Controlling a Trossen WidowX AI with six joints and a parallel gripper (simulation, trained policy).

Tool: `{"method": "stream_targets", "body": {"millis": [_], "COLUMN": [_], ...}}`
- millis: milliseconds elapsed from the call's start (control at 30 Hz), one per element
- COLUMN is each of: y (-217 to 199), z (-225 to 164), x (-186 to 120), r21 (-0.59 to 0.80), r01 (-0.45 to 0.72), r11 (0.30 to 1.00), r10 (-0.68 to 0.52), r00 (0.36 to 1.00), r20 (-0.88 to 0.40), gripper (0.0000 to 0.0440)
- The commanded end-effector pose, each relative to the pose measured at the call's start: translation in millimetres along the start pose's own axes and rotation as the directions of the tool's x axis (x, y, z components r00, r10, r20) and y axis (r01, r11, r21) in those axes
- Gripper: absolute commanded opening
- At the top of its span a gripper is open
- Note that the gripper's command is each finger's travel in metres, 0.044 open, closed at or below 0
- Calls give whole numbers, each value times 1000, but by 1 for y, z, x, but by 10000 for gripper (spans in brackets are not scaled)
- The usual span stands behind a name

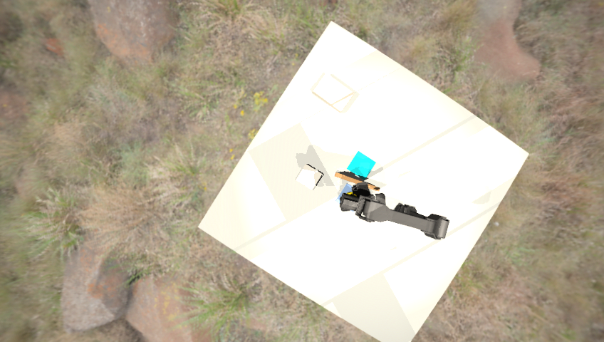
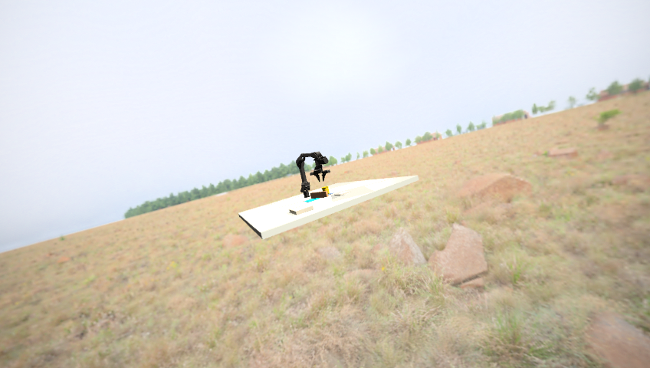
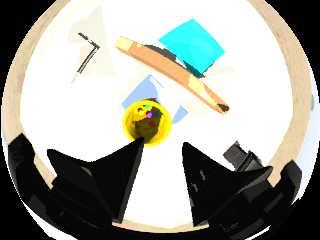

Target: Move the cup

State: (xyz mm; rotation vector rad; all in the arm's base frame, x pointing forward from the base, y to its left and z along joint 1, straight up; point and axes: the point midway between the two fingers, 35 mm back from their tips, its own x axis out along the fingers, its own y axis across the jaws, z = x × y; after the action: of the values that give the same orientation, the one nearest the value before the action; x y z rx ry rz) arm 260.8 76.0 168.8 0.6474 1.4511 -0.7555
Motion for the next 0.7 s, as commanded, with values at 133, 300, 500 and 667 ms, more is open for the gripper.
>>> {"method": "stream_targets", "body": {"millis": [133, 300, 500, 667], "y": [-3, -5, -6, -7], "z": [-2, -3, -5, -7], "x": [26, 40, 58, 74], "r21": [26, 34, 32, 21], "r01": [69, 97, 122, 137], "r11": [997, 995, 992, 990], "r10": [-69, -97, -122, -137], "r00": [998, 995, 992, 991], "r20": [-7, -10, -12, -12], "gripper": [181, 184, 185, 185]}}
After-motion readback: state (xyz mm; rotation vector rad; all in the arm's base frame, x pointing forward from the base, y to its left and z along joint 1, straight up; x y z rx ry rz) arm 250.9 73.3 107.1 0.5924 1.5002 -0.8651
